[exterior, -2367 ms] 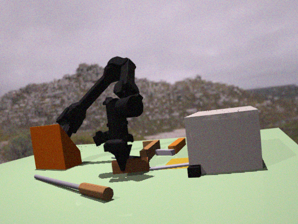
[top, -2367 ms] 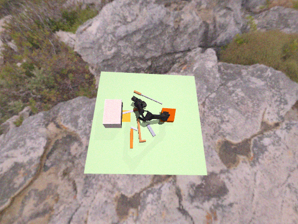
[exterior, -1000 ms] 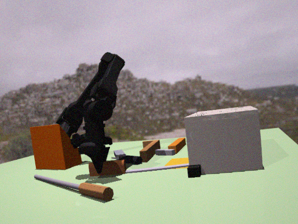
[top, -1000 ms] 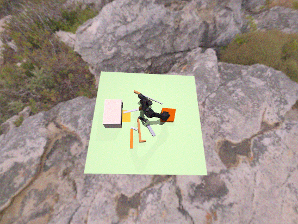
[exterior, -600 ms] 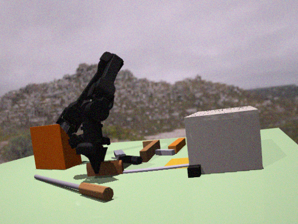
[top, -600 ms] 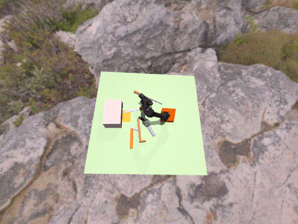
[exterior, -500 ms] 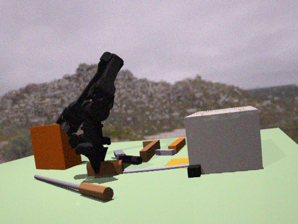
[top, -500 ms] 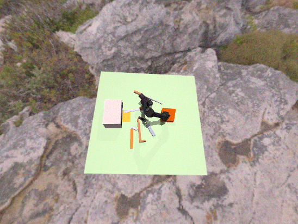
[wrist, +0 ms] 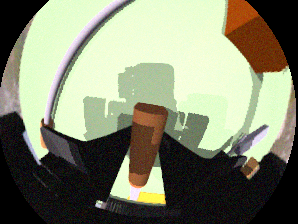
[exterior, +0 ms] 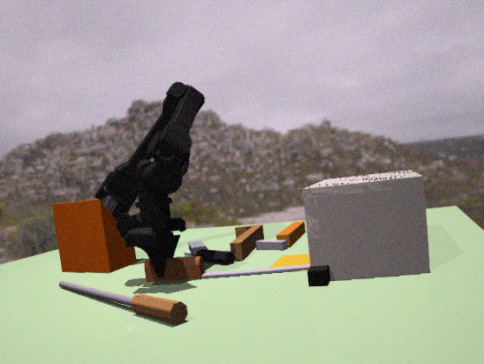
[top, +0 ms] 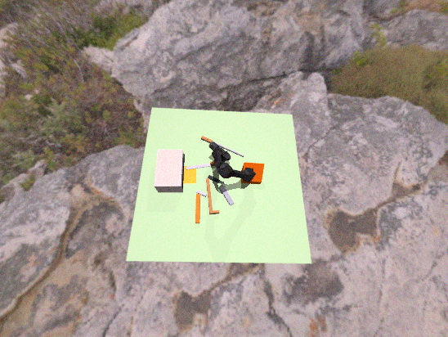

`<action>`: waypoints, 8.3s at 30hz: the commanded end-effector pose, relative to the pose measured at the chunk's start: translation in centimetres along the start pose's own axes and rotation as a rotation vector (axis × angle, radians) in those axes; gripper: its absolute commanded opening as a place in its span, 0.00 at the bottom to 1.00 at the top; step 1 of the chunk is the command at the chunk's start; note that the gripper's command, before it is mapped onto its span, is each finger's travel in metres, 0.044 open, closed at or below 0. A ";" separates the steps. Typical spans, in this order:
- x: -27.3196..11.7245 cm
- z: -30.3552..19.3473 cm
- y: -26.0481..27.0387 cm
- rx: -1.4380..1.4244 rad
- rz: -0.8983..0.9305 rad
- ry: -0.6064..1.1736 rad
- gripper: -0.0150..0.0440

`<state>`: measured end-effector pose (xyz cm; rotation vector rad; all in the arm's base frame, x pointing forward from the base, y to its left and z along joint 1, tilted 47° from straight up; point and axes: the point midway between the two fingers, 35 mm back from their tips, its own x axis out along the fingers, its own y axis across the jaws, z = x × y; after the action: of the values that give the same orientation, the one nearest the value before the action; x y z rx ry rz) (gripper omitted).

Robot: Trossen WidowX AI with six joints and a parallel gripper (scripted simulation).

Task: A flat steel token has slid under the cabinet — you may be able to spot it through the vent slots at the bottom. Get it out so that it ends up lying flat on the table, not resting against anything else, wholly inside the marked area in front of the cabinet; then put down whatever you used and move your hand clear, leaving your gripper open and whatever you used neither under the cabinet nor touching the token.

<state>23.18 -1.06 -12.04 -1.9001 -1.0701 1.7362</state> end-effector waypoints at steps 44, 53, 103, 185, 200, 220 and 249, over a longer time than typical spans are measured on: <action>0.1 0.3 -0.9 0.014 0.003 0.002 0.62; 0.1 0.3 -0.9 0.014 0.003 0.002 0.42; 0.1 -6.0 -1.0 0.026 -0.003 0.006 0.25; 0.0 -15.8 -1.0 0.023 -0.004 0.009 0.25; 0.0 -17.3 -1.1 0.023 -0.004 0.009 0.25; -0.1 -19.2 -1.2 0.022 -0.004 0.010 0.25; 0.0 -19.4 -3.6 0.022 -0.006 0.010 0.25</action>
<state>40.76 5.34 -6.18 -1.8917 -1.0371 1.7363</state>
